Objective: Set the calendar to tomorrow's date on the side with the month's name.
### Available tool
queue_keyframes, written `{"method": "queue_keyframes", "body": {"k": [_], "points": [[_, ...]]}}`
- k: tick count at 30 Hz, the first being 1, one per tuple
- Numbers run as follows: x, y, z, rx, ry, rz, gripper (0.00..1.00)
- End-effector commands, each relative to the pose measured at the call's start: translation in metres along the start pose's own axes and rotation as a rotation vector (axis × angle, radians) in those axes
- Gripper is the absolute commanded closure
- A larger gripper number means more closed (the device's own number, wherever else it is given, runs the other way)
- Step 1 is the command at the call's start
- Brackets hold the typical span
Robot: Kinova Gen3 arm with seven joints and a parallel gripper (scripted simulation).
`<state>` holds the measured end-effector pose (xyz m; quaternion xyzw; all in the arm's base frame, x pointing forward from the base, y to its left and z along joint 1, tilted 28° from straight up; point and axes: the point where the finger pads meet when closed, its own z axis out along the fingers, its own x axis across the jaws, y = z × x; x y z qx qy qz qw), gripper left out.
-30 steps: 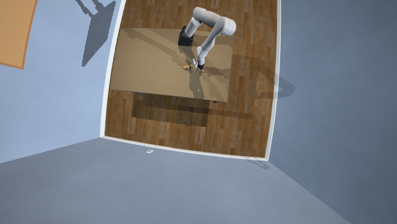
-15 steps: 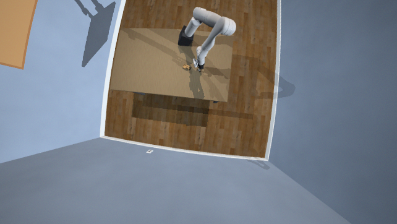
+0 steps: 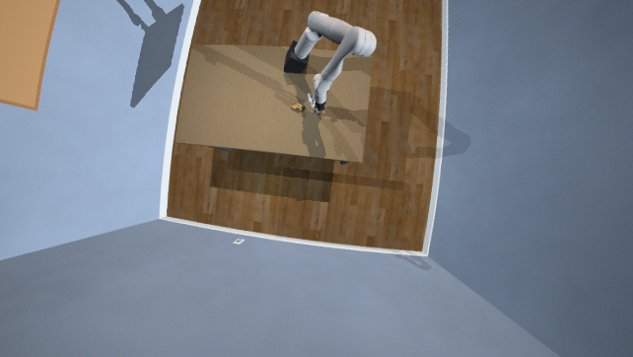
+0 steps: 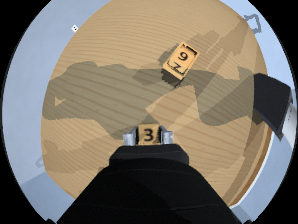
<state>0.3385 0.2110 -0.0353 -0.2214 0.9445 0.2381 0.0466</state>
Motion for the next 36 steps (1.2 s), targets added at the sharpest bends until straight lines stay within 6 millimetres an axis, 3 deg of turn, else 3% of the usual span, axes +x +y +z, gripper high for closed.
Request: {"method": "queue_keyframes", "body": {"k": [1,14,25,27,36], "points": [[0.0,0.0,-0.001,0.0,-0.001,0.0,0.4],[0.0,0.0,-0.006,0.0,-0.001,0.0,0.4],[0.0,0.0,-0.059,0.0,-0.001,0.0,0.4],[0.0,0.0,-0.059,0.0,-0.001,0.0,0.4],[0.0,0.0,-0.096,0.0,-0.001,0.0,0.4]]}}
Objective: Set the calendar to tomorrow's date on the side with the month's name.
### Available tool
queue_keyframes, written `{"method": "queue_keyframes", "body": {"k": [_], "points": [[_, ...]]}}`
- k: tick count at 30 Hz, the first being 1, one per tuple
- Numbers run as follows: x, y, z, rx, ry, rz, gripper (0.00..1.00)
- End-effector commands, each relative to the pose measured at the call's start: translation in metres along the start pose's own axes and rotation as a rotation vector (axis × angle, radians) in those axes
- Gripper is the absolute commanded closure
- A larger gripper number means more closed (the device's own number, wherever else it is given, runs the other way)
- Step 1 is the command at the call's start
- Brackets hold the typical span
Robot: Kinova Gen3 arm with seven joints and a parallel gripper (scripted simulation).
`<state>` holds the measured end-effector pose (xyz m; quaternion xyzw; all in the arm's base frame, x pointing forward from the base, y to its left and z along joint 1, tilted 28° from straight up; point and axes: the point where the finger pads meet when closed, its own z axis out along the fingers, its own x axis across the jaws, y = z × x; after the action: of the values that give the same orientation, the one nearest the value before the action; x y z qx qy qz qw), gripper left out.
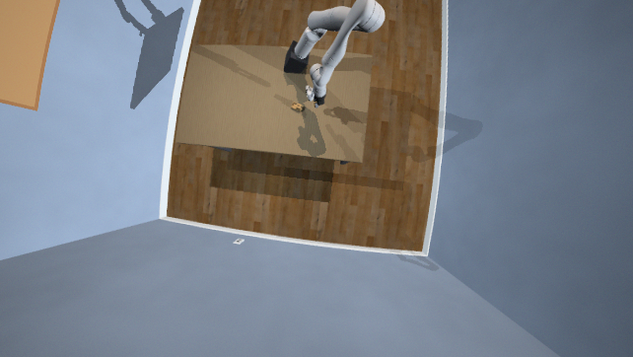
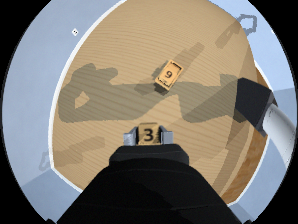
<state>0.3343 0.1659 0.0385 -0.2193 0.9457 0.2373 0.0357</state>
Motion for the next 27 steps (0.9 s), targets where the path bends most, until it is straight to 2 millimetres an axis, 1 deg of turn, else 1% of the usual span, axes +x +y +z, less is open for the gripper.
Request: {"method": "queue_keyframes", "body": {"k": [1,14,16,17,20,21,22,23,25,26,27], "points": [[-0.007,0.002,-0.012,0.003,-0.022,-0.009,0.4],[-0.007,0.002,-0.014,0.003,-0.022,-0.009,0.4],[-0.006,-0.003,-0.015,0.004,-0.022,0.01,0.4],[-0.003,-0.013,-0.016,0.005,-0.022,0.047,0.4],[0.016,-0.063,-0.019,0.008,-0.022,0.245,0.4],[0.019,-0.07,-0.02,0.008,-0.022,0.274,0.4],[0.028,-0.086,-0.021,0.007,-0.022,0.344,0.4],[0.031,-0.092,-0.021,0.007,-0.022,0.369,0.4],[0.031,-0.092,-0.021,0.007,-0.022,0.369,0.4],[0.044,-0.111,-0.022,0.005,-0.022,0.459,0.4],[0.054,-0.125,-0.023,0.002,-0.022,0.525,0.4]]}}
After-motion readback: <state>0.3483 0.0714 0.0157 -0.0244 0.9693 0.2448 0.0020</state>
